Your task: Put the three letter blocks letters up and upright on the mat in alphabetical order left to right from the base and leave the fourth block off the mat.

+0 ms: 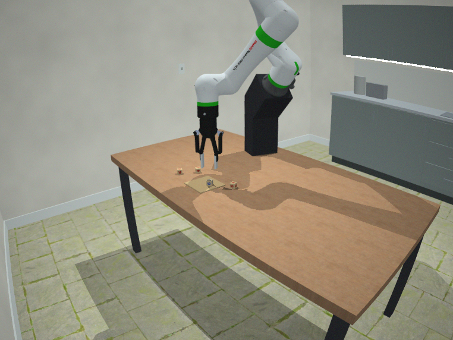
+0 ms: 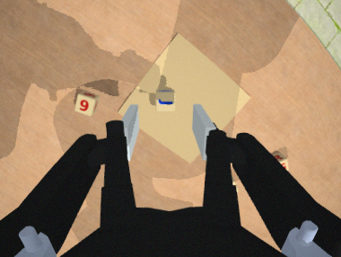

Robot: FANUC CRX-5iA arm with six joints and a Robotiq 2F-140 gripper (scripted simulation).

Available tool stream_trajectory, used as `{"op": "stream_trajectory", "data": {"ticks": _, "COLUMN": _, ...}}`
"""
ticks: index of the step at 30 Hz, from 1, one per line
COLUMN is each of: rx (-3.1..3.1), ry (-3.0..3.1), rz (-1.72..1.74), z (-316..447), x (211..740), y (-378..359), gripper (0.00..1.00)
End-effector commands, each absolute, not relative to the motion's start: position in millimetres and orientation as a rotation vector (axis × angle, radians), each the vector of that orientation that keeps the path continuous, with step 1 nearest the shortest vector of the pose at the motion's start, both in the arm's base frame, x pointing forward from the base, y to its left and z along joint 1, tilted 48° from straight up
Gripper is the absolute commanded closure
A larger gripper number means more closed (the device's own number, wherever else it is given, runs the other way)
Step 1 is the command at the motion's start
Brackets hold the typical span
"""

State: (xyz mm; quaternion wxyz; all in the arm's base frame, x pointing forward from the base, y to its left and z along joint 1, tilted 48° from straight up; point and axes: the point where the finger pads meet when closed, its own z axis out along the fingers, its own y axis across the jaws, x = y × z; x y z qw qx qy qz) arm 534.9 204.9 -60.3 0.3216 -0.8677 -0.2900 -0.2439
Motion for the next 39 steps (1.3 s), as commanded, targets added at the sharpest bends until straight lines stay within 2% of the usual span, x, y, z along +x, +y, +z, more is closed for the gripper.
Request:
{"op": "stream_trajectory", "data": {"ticks": 1, "rx": -2.279, "ry": -0.761, "rz": -0.641, "z": -62, "x": 536, "y": 207, "gripper": 0.63}}
{"op": "stream_trajectory", "data": {"ticks": 39, "rx": -2.279, "ry": -0.761, "rz": -0.641, "z": -91, "x": 546, "y": 237, "gripper": 0.63}}
